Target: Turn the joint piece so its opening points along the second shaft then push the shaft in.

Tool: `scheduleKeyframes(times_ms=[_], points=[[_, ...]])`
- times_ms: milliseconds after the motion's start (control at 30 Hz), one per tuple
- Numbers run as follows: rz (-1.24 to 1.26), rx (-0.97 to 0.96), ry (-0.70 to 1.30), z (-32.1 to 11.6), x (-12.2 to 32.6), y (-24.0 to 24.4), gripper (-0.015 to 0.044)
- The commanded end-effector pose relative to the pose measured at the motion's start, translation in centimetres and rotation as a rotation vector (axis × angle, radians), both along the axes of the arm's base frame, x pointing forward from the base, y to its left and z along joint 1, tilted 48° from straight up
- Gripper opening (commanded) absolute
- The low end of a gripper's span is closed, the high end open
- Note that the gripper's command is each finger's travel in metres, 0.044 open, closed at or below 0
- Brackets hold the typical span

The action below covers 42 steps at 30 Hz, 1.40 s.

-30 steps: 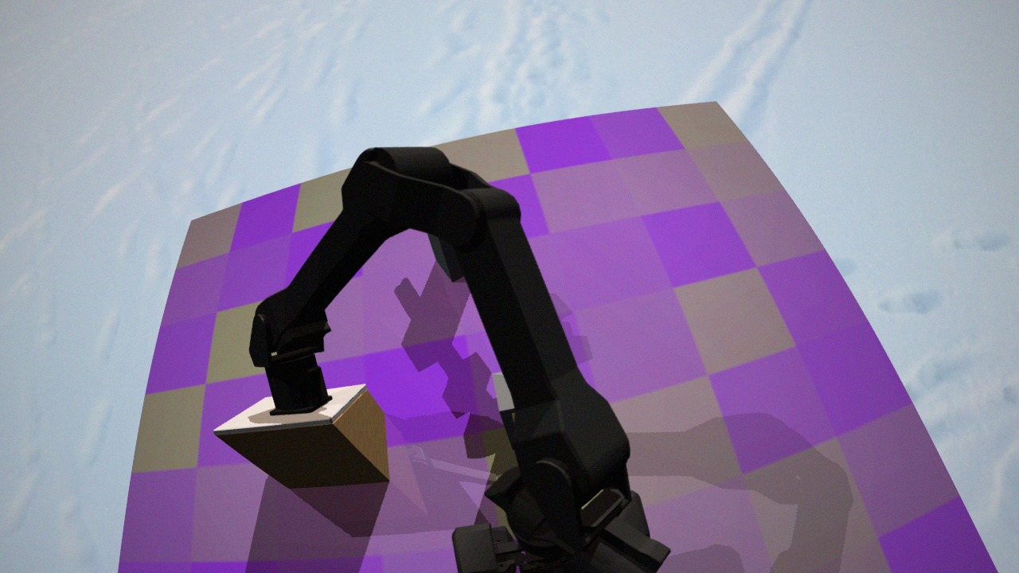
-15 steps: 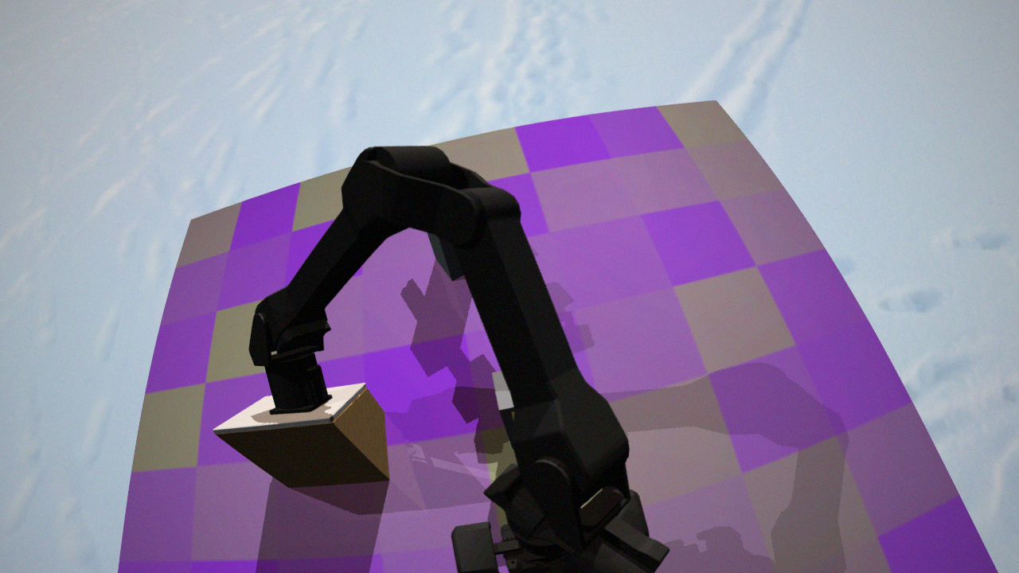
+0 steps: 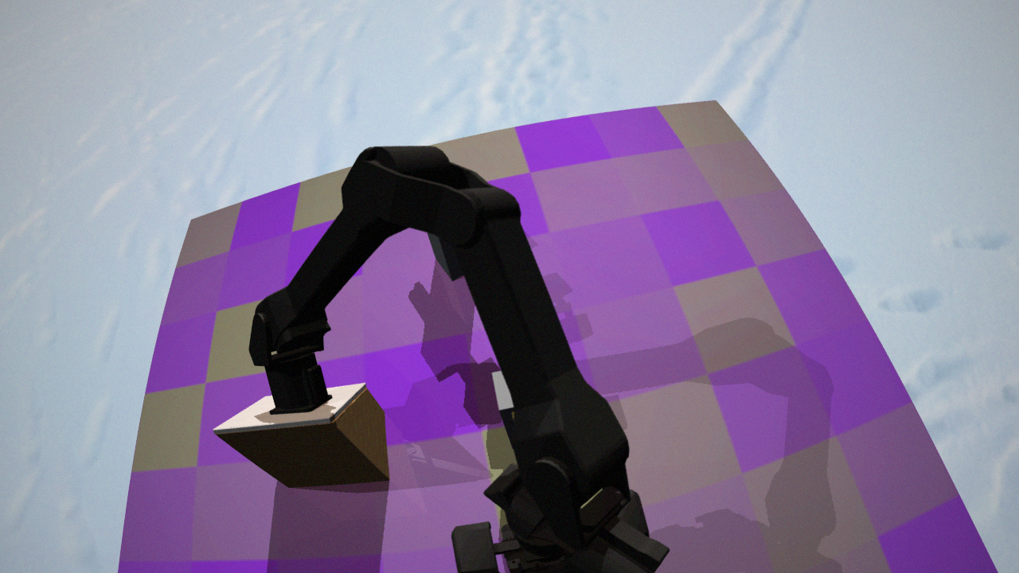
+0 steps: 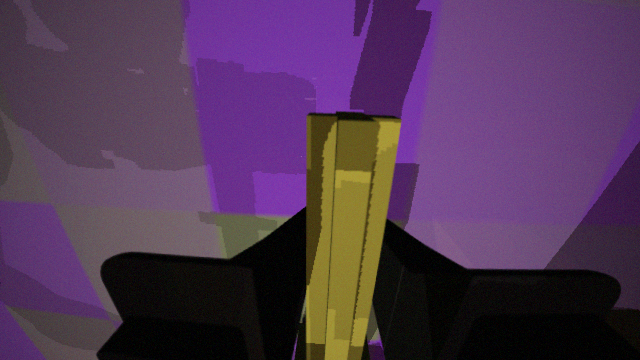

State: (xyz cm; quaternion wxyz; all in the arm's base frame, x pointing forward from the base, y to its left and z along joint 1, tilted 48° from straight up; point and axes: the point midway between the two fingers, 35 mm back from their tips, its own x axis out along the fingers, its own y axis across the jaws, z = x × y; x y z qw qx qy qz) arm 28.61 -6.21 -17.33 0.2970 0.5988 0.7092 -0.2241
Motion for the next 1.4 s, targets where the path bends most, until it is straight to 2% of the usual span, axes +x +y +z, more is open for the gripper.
scheduleKeyframes(times_ms=[0,167,1367], points=[[0.0,0.0,0.0,0.0,0.0,0.0,0.0047],[0.0,0.0,0.0,0.0,0.0,0.0,0.0],[-0.011,0.007,-0.002,3.4,-0.7,3.3,0.0]])
